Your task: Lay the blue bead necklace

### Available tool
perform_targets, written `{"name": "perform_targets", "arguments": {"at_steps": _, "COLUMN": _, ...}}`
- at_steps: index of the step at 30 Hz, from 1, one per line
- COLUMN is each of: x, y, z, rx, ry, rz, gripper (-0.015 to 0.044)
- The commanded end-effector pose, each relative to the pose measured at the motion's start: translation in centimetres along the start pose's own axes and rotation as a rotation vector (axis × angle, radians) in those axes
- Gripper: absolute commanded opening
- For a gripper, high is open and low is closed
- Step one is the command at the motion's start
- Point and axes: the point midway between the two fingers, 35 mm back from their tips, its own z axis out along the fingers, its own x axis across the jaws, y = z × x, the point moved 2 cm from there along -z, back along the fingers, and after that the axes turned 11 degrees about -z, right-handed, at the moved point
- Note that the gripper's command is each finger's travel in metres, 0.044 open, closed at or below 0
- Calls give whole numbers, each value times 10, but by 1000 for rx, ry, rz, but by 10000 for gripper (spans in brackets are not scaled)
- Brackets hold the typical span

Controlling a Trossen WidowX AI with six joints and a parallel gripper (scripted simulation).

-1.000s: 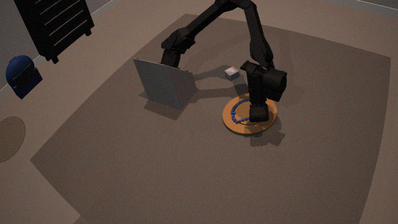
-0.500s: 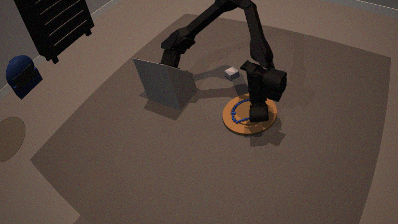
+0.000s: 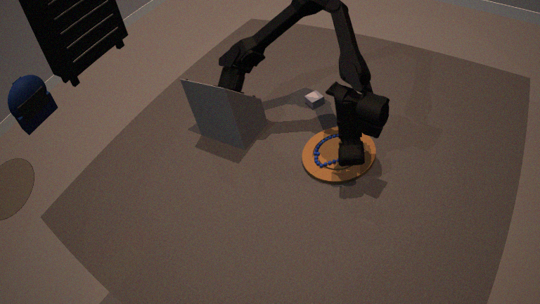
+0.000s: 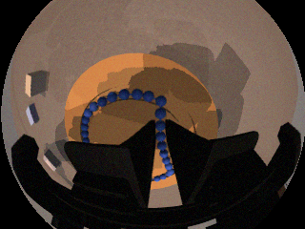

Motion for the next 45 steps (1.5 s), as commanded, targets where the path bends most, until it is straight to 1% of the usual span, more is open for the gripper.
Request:
{"name": "perform_targets", "arguments": {"at_steps": 1, "x": 0, "y": 0, "z": -2, "rx": -1, "ry": 0, "rz": 2, "gripper": 0}}
{"name": "perform_targets", "arguments": {"at_steps": 7, "x": 0, "y": 0, "z": -6, "rx": -3, "ry": 1, "rz": 5, "gripper": 0}}
{"name": "perform_targets", "arguments": {"at_steps": 14, "x": -20, "y": 3, "z": -6, "rx": -3, "ry": 0, "rz": 4, "gripper": 0}}
{"name": "perform_targets", "arguments": {"at_steps": 18, "x": -22, "y": 4, "z": -6, "rx": -3, "ry": 0, "rz": 4, "gripper": 0}}
{"name": "perform_targets", "arguments": {"at_steps": 25, "x": -22, "y": 4, "z": 1, "rx": -4, "ry": 1, "rz": 4, "gripper": 0}}
{"name": "perform_targets", "arguments": {"at_steps": 41, "x": -22, "y": 3, "z": -6, "rx": -3, "ry": 0, "rz": 4, "gripper": 420}}
{"name": "perform_targets", "arguments": {"at_steps": 42, "x": -21, "y": 3, "z": -3, "rx": -1, "ry": 2, "rz": 5, "gripper": 440}}
{"name": "perform_targets", "arguments": {"at_steps": 45, "x": -21, "y": 3, "z": -6, "rx": -3, "ry": 0, "rz": 4, "gripper": 440}}
